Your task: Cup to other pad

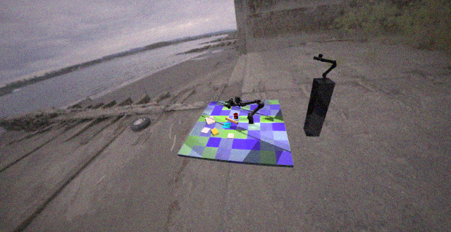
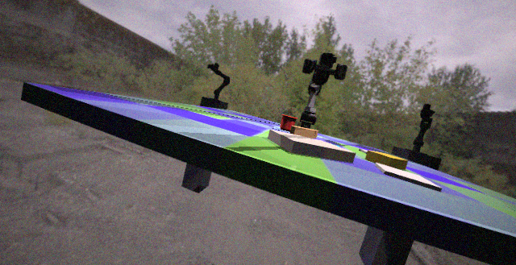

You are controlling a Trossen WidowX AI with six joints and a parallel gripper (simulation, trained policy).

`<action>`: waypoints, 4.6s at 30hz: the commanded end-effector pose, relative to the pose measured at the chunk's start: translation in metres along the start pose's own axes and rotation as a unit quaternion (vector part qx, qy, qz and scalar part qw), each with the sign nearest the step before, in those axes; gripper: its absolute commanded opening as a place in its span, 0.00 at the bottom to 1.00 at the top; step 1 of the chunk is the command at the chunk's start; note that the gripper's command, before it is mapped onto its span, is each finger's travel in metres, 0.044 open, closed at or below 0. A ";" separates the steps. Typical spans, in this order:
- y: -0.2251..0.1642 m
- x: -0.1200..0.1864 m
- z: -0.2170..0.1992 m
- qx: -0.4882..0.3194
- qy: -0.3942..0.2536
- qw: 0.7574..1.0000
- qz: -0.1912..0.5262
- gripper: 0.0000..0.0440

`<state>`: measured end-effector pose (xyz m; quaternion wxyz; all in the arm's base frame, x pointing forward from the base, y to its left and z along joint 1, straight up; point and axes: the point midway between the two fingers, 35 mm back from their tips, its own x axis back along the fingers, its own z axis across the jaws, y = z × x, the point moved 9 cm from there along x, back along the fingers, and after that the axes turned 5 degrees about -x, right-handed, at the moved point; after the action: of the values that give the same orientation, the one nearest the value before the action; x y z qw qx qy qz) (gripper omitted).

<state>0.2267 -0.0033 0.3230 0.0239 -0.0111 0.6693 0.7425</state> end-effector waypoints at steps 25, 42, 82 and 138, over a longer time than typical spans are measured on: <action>-0.008 -0.004 0.011 -0.088 -0.016 0.983 0.158 0.14; -0.005 -0.011 0.021 -0.139 -0.039 0.947 0.288 0.18; -0.020 -0.020 0.017 -0.098 -0.137 0.803 0.572 0.24; -0.110 -0.024 -0.059 -0.032 -0.172 0.648 0.742 0.41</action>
<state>0.2563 -0.0460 0.2198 -0.4110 0.6133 0.4148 0.5319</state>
